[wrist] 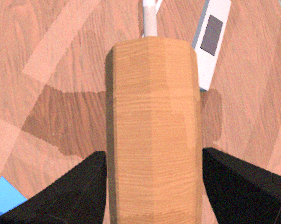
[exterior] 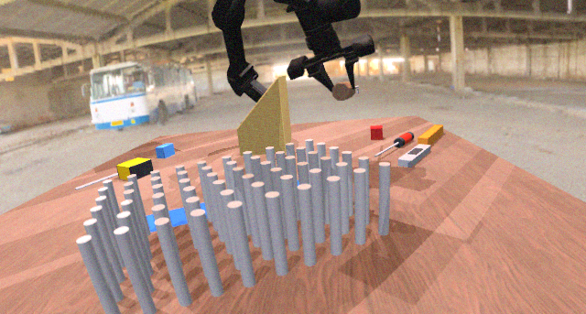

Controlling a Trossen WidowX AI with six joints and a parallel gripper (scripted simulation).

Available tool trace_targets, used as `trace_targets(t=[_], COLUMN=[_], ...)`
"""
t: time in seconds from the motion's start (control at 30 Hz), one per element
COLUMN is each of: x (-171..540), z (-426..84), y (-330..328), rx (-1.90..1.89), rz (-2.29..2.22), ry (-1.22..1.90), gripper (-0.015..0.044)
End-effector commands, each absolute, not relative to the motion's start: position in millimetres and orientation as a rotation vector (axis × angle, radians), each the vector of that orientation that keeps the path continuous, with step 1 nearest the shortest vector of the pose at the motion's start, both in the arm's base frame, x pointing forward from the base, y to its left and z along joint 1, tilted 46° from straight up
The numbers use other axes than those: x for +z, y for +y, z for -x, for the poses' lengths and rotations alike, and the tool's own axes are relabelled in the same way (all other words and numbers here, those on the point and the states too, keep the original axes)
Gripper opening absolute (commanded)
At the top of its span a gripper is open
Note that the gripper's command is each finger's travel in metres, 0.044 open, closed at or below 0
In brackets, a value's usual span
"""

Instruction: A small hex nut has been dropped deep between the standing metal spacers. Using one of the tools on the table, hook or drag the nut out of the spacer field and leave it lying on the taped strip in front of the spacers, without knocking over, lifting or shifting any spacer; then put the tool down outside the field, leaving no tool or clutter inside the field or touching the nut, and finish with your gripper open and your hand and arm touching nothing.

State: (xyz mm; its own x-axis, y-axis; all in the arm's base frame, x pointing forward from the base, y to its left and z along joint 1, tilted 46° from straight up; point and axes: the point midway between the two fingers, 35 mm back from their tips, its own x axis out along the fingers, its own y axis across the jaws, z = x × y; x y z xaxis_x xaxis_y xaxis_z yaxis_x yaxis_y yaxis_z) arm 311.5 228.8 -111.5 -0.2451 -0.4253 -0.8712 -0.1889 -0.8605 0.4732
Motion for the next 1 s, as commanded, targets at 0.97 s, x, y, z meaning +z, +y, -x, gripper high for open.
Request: trace_targets(t=[0.97], x=[12.4], z=[-358.7], y=[150.7], rx=[-1.876], rz=[-2.623], ry=[-1.495], gripper=[0.0000])
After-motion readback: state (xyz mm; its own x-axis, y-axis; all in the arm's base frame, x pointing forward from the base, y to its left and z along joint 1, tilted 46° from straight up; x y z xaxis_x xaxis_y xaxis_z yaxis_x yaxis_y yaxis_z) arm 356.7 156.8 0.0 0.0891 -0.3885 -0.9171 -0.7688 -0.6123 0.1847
